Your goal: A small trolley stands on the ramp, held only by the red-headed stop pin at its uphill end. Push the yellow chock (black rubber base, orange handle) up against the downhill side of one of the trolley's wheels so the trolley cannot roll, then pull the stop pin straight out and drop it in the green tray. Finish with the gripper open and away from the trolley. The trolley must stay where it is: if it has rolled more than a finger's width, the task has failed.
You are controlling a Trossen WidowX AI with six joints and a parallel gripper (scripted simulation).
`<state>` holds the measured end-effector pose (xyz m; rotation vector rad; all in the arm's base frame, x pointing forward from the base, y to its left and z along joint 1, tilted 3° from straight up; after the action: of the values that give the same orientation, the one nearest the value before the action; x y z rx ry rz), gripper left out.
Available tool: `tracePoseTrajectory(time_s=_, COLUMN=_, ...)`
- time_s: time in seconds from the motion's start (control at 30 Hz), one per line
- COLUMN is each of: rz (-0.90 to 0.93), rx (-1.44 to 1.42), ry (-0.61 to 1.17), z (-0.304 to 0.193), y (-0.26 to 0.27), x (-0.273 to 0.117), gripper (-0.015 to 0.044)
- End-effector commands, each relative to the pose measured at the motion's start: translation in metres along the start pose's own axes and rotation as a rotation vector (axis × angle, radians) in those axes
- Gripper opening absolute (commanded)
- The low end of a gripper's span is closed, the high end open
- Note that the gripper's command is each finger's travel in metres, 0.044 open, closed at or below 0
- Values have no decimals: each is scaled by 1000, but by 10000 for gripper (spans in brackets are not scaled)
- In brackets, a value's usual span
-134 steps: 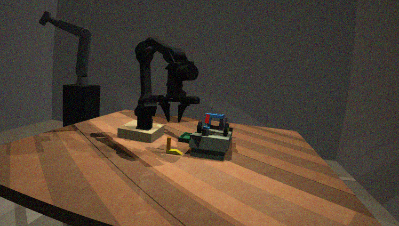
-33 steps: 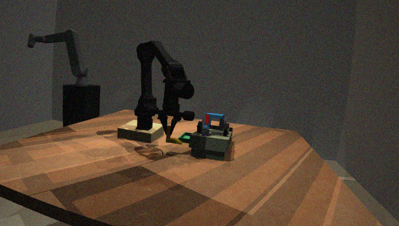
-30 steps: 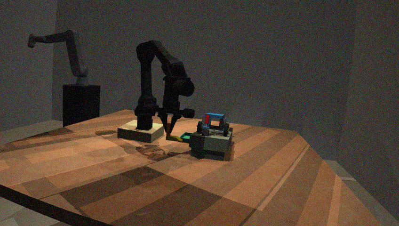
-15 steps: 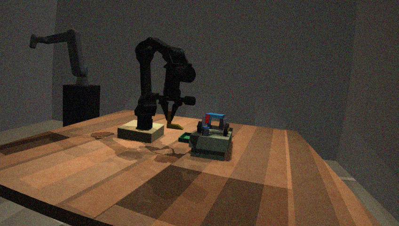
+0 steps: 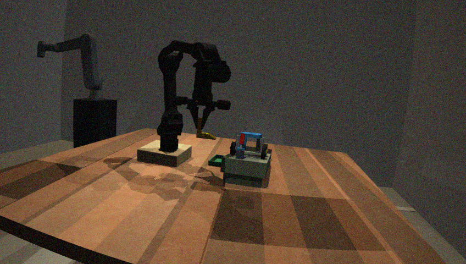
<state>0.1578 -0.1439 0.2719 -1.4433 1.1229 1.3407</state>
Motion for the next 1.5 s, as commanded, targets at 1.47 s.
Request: tracePoseTrajectory(time_s=1.47, rz=6, rx=1473, ry=-2, z=-1, y=-1, x=-2, gripper=0)
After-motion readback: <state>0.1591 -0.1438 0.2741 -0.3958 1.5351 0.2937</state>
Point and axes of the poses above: the point midway between the two fingers, 35 mm back from their tips, its own x axis out along the fingers, its own y axis across the jaws, z = x × y, the point moved 10 cm from there along -x, back along the fingers, and after that the axes turned 12 degrees about -x, right-handed, at the moved point
